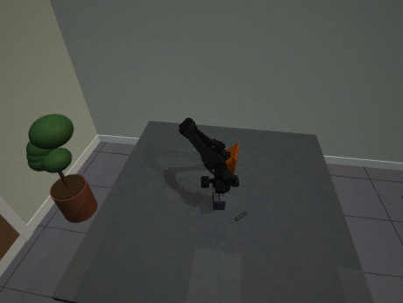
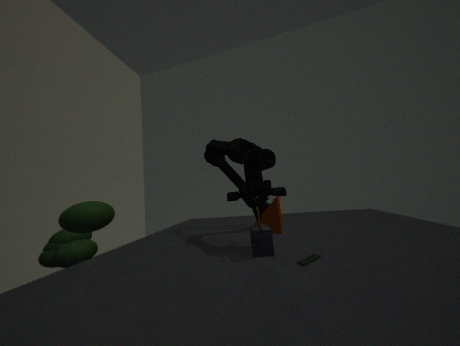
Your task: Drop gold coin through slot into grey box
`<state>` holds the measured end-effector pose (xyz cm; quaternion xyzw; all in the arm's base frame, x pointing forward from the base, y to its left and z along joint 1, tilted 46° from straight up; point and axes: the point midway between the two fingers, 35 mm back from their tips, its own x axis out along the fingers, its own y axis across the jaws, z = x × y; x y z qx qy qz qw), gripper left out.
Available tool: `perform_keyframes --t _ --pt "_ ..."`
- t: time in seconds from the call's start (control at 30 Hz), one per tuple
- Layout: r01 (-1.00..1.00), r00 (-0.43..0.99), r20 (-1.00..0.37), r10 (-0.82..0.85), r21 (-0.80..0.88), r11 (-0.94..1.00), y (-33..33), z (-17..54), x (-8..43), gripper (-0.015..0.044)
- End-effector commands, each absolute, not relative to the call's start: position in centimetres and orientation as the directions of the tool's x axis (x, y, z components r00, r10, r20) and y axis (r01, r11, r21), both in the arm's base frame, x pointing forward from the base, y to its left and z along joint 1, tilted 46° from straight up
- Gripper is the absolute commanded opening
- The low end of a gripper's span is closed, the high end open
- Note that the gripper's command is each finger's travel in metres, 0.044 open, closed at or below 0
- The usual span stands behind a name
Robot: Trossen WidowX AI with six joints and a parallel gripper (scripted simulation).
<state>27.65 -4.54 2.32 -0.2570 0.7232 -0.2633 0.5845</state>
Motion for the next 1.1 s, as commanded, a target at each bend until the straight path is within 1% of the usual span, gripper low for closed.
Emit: perform_keyframes --t 0.0,0.4,0.6,0.9,1.07 --pt "-0.071 -0.184 -0.707 -0.683 -0.683 0.727 -4.7 2.2 27.6 0.0" --pt "-0.071 -0.184 -0.707 -0.683 -0.683 0.727 -5.2 1.7 27.5 0.0" --pt "-0.064 -0.184 -0.71 -0.68 -0.681 0.729 -5.0 1.8 27.5 0.0158" --pt "-0.064 -0.184 -0.71 -0.68 -0.681 0.729 -5.0 1.8 27.5 0.0161" --pt "-0.064 -0.185 -0.71 -0.679 -0.681 0.73 -4.0 2.9 27.8 0.0292"
